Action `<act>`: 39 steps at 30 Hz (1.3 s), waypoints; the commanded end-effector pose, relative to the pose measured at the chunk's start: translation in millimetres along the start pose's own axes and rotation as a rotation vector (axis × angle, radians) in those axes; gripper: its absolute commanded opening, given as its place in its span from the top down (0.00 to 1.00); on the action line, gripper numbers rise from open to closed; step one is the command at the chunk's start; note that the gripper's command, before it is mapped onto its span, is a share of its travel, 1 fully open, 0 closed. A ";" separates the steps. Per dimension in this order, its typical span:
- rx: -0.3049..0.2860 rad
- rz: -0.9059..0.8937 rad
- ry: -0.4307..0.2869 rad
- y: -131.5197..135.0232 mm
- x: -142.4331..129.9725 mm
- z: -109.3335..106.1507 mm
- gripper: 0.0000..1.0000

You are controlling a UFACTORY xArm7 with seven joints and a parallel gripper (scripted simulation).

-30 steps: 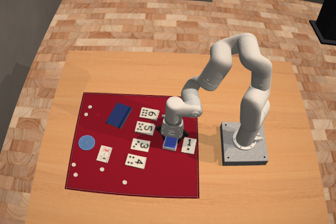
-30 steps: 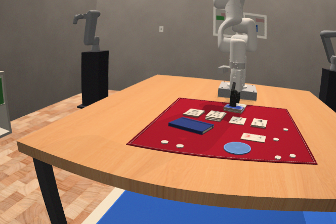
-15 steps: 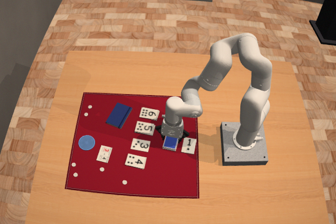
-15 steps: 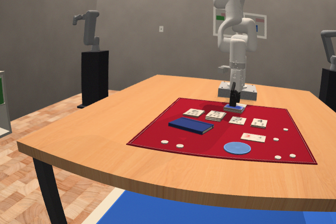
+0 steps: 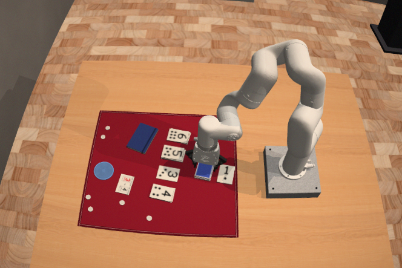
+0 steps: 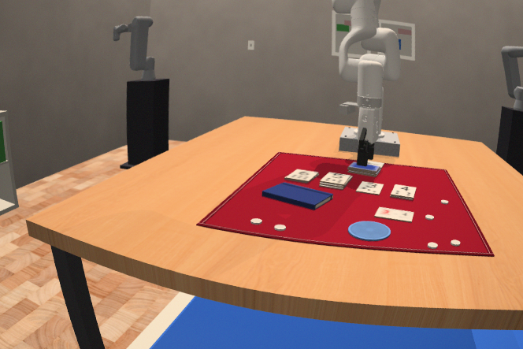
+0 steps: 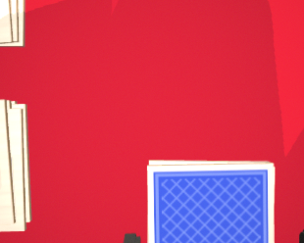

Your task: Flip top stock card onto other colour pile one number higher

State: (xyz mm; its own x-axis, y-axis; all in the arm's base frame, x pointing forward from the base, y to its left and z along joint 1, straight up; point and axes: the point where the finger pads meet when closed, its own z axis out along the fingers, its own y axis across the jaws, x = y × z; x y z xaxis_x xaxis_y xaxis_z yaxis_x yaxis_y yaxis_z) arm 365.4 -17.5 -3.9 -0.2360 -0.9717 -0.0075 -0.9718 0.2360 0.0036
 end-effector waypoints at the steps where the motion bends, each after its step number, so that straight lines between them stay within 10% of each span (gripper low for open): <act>1: 0.003 0.000 0.000 -1.4 -0.1 -0.9 0.13; 39: 0.003 0.000 0.000 -2.9 -0.3 8.1 0.13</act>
State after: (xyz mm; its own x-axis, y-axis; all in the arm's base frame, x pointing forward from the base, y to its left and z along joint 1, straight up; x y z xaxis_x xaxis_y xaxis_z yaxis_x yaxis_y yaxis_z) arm 366.8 -17.7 -12.3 -0.2360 -0.9717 -0.0077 -0.9718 0.2360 0.0038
